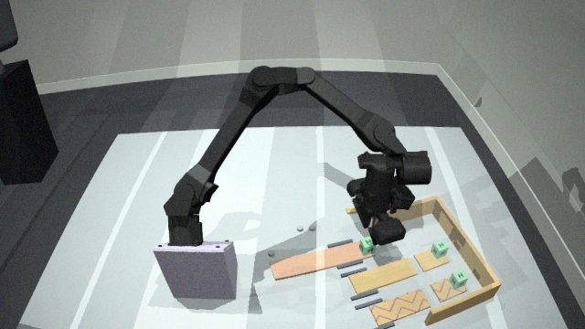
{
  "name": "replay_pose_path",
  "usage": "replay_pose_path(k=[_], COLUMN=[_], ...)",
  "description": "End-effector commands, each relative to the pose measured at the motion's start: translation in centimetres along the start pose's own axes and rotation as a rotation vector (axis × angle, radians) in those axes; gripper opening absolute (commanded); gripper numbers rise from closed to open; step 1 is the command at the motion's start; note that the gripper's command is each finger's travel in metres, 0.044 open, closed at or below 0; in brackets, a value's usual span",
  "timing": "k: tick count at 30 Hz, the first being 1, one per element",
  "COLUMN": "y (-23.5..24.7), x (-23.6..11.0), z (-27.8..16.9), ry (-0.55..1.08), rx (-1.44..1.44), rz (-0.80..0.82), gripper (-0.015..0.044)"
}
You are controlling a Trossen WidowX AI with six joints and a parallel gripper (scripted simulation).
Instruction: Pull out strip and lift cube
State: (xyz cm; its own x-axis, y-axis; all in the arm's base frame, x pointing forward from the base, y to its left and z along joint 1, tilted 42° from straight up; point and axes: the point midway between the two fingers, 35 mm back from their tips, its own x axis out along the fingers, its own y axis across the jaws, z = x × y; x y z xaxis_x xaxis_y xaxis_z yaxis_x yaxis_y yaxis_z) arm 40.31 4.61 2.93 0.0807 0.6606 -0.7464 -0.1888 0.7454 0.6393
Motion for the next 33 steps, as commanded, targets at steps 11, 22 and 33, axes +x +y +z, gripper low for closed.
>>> replay_pose_path(k=[11, 22, 33], y=[0.1, 0.2, 0.2], x=[2.5, 4.3, 4.3], z=[-0.1, -0.2, -0.1], ry=[0.006, 0.006, 0.003], rx=[0.006, 0.006, 0.001], rz=[0.006, 0.008, 0.004], gripper=[0.0250, 0.0250, 0.0138])
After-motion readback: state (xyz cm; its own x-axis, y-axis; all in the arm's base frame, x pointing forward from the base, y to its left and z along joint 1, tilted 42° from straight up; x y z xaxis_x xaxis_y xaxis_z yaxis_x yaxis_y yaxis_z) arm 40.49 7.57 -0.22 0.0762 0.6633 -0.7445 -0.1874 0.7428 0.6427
